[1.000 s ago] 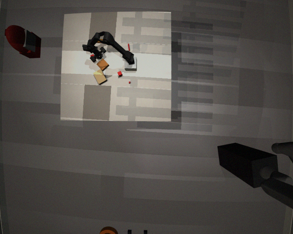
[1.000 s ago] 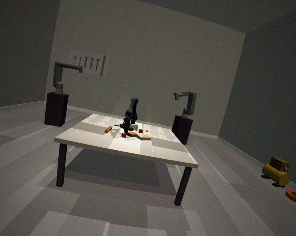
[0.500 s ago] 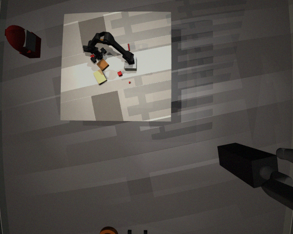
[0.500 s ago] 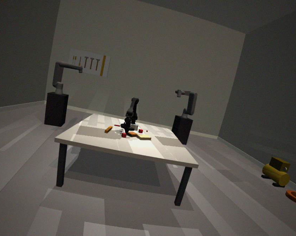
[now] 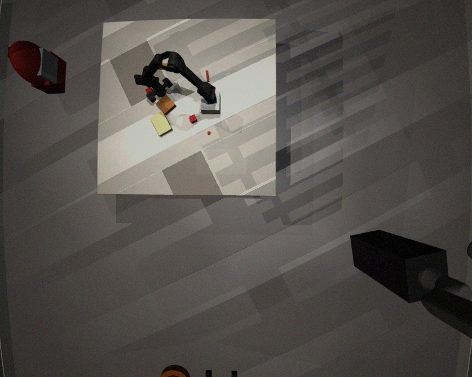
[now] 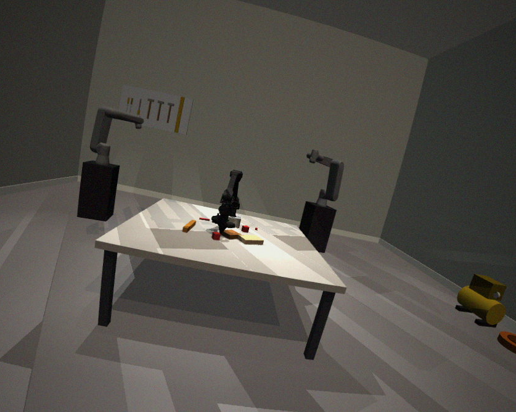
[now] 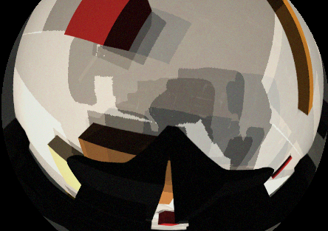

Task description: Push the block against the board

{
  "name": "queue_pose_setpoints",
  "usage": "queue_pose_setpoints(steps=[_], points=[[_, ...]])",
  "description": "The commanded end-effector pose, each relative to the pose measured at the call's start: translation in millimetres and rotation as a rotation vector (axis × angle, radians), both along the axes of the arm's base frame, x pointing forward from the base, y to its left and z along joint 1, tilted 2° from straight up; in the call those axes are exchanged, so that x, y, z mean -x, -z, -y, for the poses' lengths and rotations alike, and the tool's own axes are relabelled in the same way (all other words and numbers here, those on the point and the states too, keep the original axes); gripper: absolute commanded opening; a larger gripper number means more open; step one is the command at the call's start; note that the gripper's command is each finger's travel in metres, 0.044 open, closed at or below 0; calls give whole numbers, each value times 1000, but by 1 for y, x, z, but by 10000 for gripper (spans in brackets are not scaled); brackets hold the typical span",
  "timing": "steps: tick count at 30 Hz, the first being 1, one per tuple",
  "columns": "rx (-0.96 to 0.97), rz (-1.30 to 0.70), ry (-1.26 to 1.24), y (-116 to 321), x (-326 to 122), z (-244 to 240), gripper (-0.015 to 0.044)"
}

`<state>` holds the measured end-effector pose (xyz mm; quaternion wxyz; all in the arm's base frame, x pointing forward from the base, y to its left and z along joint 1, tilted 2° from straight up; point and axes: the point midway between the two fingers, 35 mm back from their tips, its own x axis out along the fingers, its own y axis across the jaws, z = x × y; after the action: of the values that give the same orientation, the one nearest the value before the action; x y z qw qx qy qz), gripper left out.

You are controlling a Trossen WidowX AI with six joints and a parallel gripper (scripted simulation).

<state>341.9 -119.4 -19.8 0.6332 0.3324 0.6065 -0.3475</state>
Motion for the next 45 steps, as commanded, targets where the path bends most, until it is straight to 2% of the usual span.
queue_pose_setpoints(steps=[1,39,45], points=[[-4,-9,1,2,4,-5,0],[0,-6,1,0,-24,37,0],[-1,-6,1,-55,-20,32,0]])
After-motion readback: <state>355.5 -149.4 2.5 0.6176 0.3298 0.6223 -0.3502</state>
